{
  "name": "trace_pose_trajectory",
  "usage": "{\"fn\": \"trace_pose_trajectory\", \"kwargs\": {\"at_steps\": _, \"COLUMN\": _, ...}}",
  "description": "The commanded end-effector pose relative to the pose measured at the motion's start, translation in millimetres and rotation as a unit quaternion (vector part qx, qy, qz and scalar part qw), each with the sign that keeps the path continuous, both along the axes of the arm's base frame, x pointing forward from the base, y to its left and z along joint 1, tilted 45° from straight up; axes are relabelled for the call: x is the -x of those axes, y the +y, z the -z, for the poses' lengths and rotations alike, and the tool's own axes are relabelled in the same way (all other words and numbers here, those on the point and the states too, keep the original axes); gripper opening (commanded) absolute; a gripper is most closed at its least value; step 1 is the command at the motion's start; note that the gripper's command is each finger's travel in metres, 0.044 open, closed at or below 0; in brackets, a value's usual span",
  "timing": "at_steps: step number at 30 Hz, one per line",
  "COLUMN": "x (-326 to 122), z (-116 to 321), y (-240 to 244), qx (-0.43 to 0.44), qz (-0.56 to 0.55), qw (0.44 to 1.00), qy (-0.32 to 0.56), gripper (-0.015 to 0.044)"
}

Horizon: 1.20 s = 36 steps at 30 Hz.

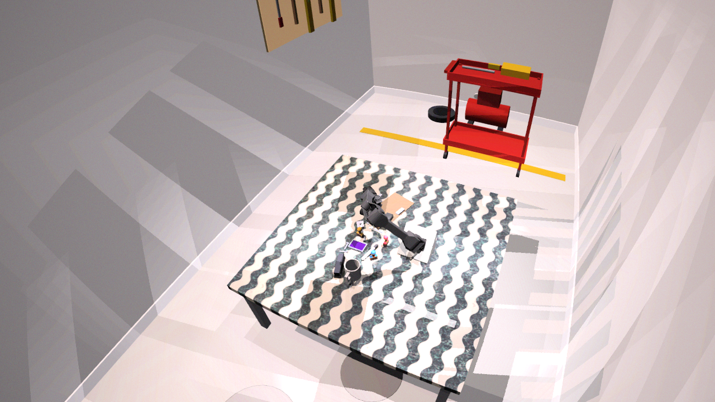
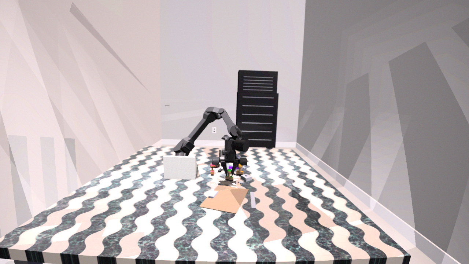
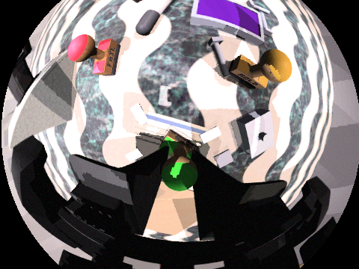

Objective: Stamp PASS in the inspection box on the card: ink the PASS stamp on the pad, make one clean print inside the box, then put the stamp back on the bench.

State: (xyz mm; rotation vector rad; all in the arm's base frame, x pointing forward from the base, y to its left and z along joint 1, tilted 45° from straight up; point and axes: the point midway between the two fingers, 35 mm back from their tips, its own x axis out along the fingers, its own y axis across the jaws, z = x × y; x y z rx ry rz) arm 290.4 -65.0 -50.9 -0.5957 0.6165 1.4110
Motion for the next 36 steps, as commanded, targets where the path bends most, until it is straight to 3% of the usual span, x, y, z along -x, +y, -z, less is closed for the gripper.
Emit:
{"fn": "trace_pose_trajectory", "kwargs": {"at_steps": 1, "x": -1.0, "z": -1.9, "y": -2.3, "qx": 0.003, "qz": -0.003, "qw": 1.000, "qy": -0.003, "gripper": 0.0000}}
{"fn": "trace_pose_trajectory", "kwargs": {"at_steps": 36, "x": 1.4, "z": -38.8, "y": -40.1, "qx": 0.004, "qz": -0.003, "qw": 1.000, "qy": -0.003, "gripper": 0.0000}}
